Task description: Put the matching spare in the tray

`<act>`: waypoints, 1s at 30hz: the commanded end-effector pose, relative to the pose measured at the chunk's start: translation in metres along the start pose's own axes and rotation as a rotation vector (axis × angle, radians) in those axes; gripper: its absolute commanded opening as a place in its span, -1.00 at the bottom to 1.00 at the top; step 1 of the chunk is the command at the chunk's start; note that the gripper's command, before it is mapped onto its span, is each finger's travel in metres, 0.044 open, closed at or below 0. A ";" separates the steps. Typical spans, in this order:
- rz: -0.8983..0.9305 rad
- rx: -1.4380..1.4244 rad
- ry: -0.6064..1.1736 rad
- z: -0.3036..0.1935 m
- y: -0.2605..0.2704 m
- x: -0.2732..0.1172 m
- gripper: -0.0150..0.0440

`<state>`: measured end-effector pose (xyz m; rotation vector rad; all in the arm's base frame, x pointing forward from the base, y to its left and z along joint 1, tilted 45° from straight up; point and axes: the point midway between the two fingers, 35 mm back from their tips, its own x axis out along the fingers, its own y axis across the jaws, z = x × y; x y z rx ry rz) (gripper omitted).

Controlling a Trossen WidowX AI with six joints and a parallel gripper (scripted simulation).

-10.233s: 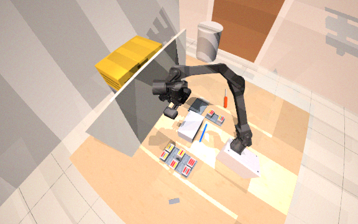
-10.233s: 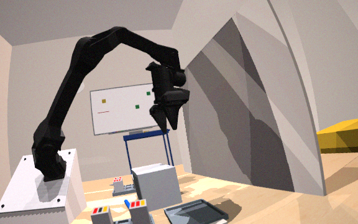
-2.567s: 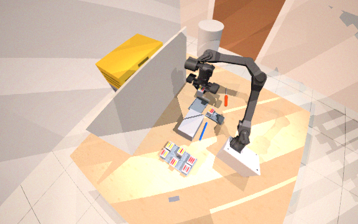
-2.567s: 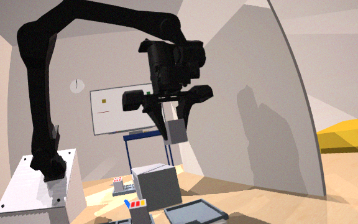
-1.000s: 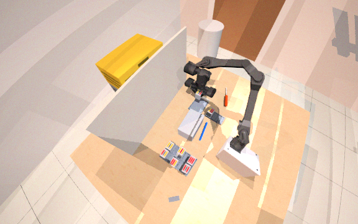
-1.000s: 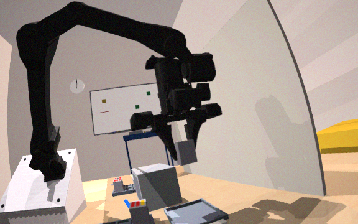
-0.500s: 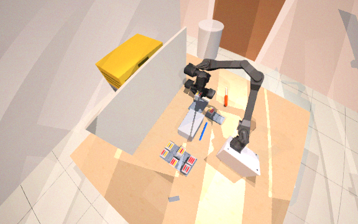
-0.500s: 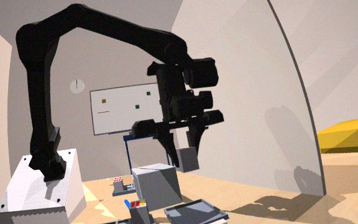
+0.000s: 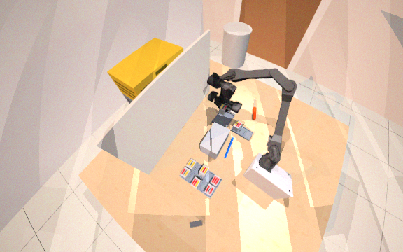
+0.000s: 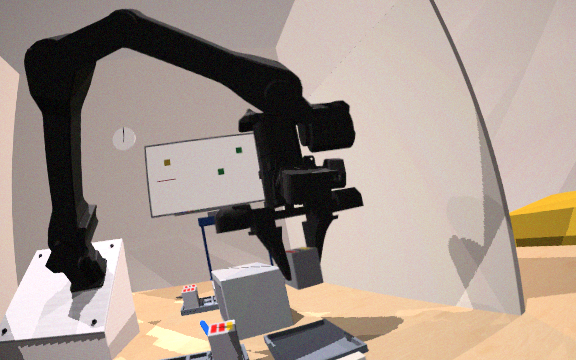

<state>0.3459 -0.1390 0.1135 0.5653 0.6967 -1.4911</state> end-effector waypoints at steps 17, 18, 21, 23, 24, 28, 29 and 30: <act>0.001 -0.003 -0.005 0.001 0.000 0.019 -0.49; 0.001 -0.003 -0.005 0.001 0.000 0.020 -0.49; 0.001 -0.003 -0.006 0.001 -0.001 0.023 -0.49; 0.001 -0.003 -0.006 0.001 -0.001 0.025 -0.49; 0.001 -0.003 -0.006 0.001 -0.001 0.026 -0.49; 0.001 -0.003 -0.007 0.001 -0.001 0.030 -0.49; 0.001 -0.003 -0.007 0.001 -0.001 0.031 -0.49; 0.001 -0.003 -0.007 0.001 -0.001 0.032 -0.49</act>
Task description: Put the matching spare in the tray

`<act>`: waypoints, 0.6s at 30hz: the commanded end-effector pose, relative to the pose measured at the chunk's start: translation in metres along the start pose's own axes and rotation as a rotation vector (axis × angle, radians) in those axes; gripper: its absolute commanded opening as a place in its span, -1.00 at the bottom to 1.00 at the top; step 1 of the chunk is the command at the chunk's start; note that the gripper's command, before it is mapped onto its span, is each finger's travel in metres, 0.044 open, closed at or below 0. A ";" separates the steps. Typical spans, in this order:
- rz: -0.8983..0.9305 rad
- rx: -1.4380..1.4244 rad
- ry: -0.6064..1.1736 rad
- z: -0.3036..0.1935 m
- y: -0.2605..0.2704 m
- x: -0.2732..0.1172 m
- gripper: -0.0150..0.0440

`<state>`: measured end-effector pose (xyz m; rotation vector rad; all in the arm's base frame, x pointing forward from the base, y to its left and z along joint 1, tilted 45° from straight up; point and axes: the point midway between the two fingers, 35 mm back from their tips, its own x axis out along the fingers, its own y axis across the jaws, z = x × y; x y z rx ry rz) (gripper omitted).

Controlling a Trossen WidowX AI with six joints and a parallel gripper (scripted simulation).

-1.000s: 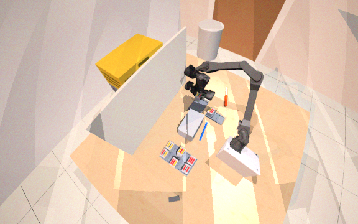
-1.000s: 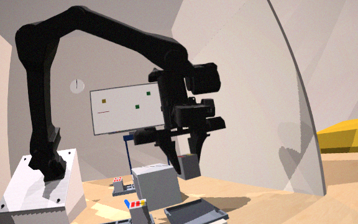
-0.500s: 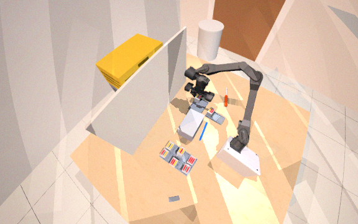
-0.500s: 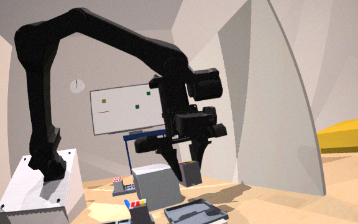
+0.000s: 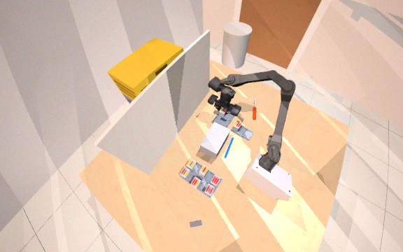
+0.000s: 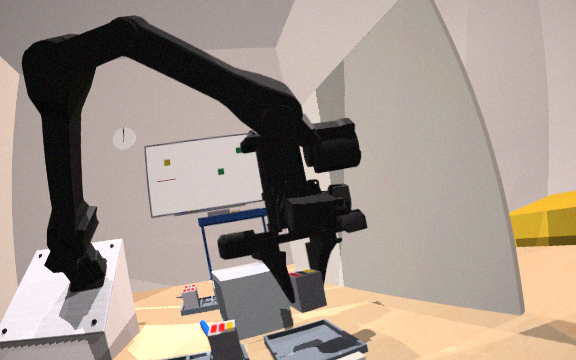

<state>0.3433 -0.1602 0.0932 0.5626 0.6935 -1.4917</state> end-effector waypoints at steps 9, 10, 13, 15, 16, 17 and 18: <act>0.000 -0.004 -0.005 0.000 -0.001 0.011 -0.49; 0.000 -0.004 -0.005 0.000 -0.001 0.012 -0.49; 0.000 -0.004 -0.006 0.000 -0.002 0.015 -0.49; 0.000 -0.004 -0.006 0.001 -0.002 0.017 -0.49; 0.000 -0.004 -0.006 0.001 -0.002 0.018 -0.49; 0.000 -0.004 -0.006 0.001 -0.002 0.019 -0.49; 0.000 -0.004 -0.007 0.001 -0.003 0.020 -0.49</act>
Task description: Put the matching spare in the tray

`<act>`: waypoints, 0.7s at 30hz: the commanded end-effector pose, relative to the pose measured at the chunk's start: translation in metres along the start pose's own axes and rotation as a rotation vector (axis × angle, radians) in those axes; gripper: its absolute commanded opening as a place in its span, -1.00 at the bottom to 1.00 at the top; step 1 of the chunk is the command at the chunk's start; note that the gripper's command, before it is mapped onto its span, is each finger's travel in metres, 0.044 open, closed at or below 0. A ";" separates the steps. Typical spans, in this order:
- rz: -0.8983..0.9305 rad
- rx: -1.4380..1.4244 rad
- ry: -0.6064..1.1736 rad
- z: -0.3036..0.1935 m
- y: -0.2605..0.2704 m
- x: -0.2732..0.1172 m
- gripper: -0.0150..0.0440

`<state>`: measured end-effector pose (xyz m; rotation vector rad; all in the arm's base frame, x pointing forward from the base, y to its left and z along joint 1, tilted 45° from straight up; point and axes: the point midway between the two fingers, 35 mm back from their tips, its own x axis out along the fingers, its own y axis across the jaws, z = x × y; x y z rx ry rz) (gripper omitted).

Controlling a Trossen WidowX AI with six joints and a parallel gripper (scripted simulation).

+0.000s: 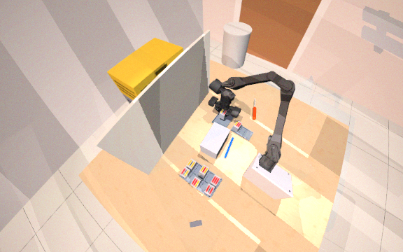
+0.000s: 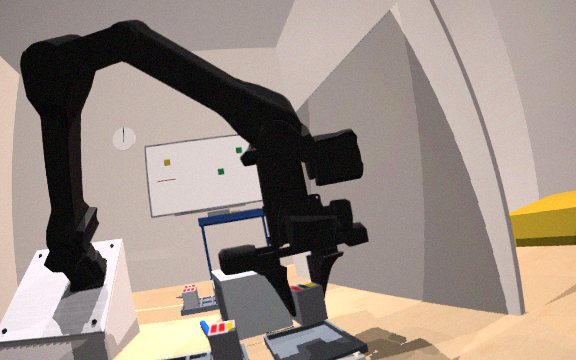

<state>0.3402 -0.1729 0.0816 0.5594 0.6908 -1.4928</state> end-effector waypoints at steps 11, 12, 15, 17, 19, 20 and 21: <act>0.000 -0.004 -0.005 0.000 -0.002 0.013 -0.49; 0.000 -0.004 -0.006 0.000 -0.003 0.014 -0.49; 0.000 -0.004 -0.007 0.001 -0.003 0.017 -0.49; 0.000 -0.004 -0.007 0.001 -0.004 0.019 -0.49; -0.001 -0.004 -0.008 0.001 -0.004 0.020 -0.49; -0.001 -0.004 -0.008 0.001 -0.004 0.021 -0.49; -0.001 -0.004 -0.008 0.001 -0.005 0.022 -0.49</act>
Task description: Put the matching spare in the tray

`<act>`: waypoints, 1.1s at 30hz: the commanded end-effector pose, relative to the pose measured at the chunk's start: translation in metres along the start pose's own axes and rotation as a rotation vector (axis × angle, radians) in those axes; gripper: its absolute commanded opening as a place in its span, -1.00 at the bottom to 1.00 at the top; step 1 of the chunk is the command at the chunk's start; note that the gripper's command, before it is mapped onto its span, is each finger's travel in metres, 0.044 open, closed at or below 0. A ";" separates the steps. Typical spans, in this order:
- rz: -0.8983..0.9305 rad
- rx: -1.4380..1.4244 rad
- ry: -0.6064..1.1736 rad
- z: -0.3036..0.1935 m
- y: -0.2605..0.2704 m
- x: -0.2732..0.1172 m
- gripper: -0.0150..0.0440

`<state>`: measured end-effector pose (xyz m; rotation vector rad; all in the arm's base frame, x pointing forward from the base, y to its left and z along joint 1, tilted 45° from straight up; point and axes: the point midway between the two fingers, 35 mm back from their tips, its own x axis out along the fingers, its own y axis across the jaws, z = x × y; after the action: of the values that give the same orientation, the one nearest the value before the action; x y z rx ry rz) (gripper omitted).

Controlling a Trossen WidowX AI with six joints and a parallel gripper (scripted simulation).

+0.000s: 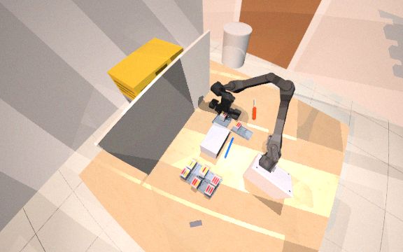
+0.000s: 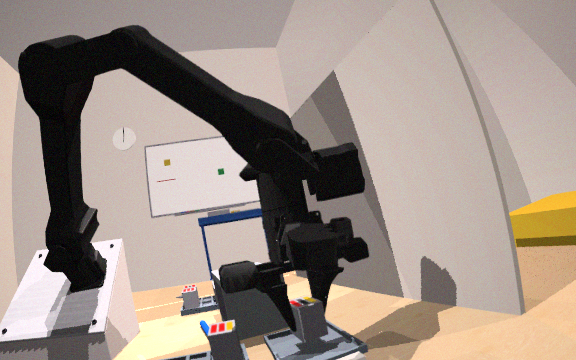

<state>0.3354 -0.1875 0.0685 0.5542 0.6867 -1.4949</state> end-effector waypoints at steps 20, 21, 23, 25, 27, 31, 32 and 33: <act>0.000 0.000 -0.001 0.000 -0.001 0.004 0.93; 0.000 0.000 -0.001 0.000 -0.001 0.004 1.00; 0.000 0.000 0.001 0.000 0.001 -0.007 1.00; 0.001 -0.001 0.005 -0.001 0.004 -0.039 1.00; 0.000 -0.003 0.004 -0.001 0.002 -0.076 1.00; 0.000 -0.004 0.000 -0.001 -0.001 -0.102 1.00; 0.000 -0.004 0.000 -0.001 -0.001 -0.102 1.00; 0.000 -0.004 0.000 -0.001 -0.001 -0.102 1.00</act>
<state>0.3429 -0.1165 0.1345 0.5574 0.6915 -1.4729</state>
